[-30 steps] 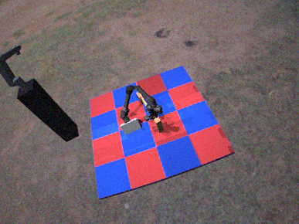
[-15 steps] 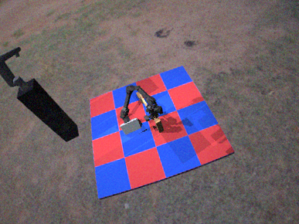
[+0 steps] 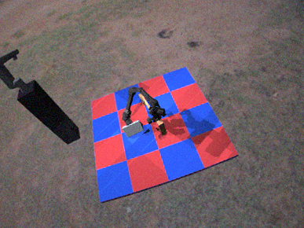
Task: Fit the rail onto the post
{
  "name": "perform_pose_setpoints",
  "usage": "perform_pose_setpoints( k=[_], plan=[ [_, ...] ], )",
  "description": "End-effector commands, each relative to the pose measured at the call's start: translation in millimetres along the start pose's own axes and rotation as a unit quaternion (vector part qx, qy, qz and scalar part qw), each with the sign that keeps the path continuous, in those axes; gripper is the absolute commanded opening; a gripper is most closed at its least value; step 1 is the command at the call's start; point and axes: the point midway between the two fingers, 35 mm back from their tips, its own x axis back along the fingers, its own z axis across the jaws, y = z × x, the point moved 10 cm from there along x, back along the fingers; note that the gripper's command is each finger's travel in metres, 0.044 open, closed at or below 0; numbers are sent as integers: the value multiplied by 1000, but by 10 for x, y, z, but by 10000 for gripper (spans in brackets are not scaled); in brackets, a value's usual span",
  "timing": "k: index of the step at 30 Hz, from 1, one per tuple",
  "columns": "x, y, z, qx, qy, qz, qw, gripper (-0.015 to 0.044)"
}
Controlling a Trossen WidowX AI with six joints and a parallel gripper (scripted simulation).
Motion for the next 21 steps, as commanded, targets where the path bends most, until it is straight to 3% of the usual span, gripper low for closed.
perform_pose_setpoints(
  k=[1,20,21],
  plan=[
    [40,-35,-9,1,-6,4,1000,0],
    [42,-63,-8,1,-6,5,1000,0],
    [-1,-29,-2,0,1,-1,1000,26]
  ],
)
